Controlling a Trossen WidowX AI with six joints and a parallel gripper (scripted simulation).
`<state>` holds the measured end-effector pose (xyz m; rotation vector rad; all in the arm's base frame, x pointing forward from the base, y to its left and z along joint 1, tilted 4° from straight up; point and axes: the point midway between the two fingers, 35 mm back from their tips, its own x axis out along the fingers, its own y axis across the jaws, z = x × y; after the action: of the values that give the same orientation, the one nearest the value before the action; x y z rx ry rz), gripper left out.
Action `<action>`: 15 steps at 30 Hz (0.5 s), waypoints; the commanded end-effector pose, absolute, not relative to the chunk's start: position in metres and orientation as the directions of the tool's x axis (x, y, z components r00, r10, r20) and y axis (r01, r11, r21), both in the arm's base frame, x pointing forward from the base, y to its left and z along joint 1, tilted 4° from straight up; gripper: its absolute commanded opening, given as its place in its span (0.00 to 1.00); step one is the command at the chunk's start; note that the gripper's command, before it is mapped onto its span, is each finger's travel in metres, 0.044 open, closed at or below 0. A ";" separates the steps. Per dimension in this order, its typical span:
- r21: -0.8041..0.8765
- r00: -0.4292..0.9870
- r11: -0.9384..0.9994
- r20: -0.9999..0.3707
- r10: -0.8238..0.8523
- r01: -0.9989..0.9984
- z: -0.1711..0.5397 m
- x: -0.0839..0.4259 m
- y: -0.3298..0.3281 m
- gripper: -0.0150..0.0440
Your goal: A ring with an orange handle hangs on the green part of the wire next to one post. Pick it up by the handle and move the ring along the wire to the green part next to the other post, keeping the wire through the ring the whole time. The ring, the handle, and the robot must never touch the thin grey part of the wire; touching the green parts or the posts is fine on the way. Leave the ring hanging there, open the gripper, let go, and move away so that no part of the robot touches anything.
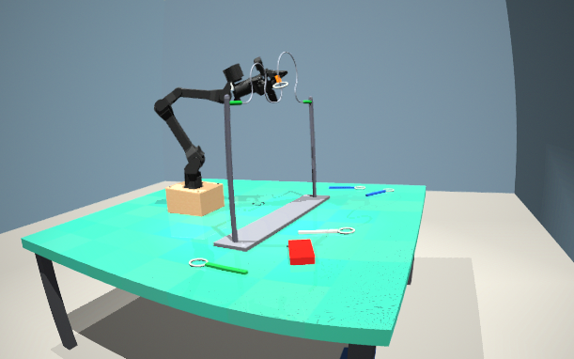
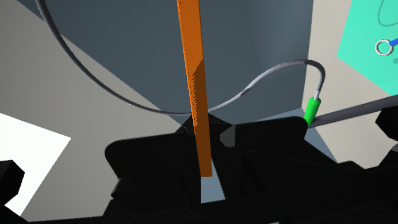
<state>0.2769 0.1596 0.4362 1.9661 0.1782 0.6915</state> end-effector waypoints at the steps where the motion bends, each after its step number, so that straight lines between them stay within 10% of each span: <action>1: 0.843 0.825 -0.510 0.407 0.393 -0.173 0.445 0.276 0.155 0.00; 15: 0.852 0.824 -0.494 0.401 0.400 -0.174 0.450 0.276 0.152 0.00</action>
<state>0.2793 0.1537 0.4431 1.9771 0.1751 0.6790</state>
